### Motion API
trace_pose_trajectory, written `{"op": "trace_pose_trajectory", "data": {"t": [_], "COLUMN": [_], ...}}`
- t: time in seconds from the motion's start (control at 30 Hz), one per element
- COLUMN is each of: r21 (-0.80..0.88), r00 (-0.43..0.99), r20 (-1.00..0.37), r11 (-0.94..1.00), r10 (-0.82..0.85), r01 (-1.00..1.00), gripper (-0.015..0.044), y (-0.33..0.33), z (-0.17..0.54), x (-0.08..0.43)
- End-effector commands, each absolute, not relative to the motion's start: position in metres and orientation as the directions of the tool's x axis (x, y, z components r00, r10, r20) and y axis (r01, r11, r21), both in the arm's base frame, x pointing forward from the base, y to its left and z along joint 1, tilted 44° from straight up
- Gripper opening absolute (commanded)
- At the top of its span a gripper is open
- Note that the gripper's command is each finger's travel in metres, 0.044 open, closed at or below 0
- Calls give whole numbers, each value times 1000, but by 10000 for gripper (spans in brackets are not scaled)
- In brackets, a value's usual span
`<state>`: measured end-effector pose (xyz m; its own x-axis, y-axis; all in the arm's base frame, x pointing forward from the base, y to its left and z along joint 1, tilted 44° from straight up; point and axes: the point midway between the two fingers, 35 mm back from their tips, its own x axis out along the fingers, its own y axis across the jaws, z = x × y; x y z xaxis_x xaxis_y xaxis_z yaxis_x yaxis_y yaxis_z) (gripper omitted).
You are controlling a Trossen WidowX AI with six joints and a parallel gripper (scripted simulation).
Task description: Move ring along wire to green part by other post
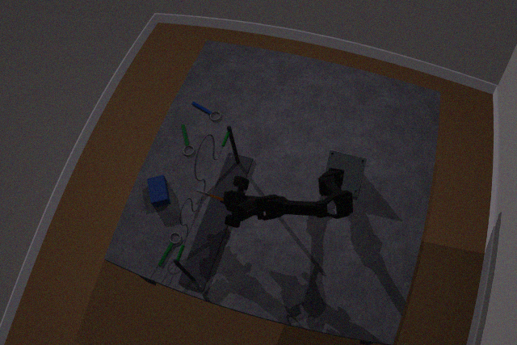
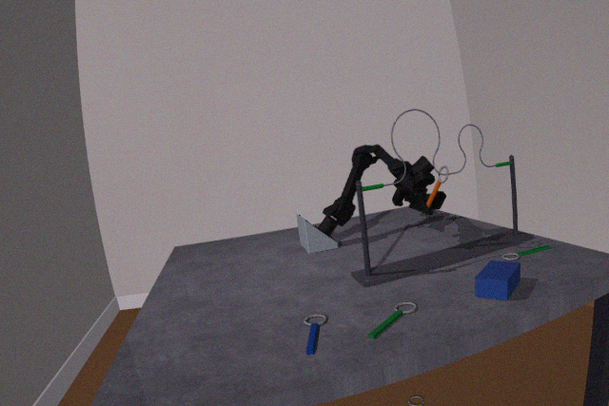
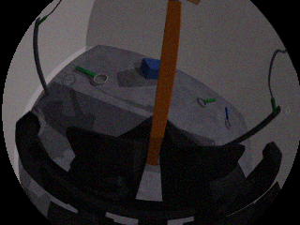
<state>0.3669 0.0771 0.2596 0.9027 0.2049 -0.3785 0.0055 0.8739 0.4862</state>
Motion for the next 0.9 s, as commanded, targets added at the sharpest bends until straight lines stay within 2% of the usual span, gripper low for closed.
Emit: {"op": "trace_pose_trajectory", "data": {"t": [0.0,0.43,0.87], "r21": [426,135,-183], "r00": [900,887,871], "r20": [-398,-459,-482], "r11": [905,991,983], "r10": [180,52,-95], "r01": [7,11,6], "gripper": [-150,-150,-150], "y": [67,22,-25], "z": [254,243,246], "x": [365,360,356]}}
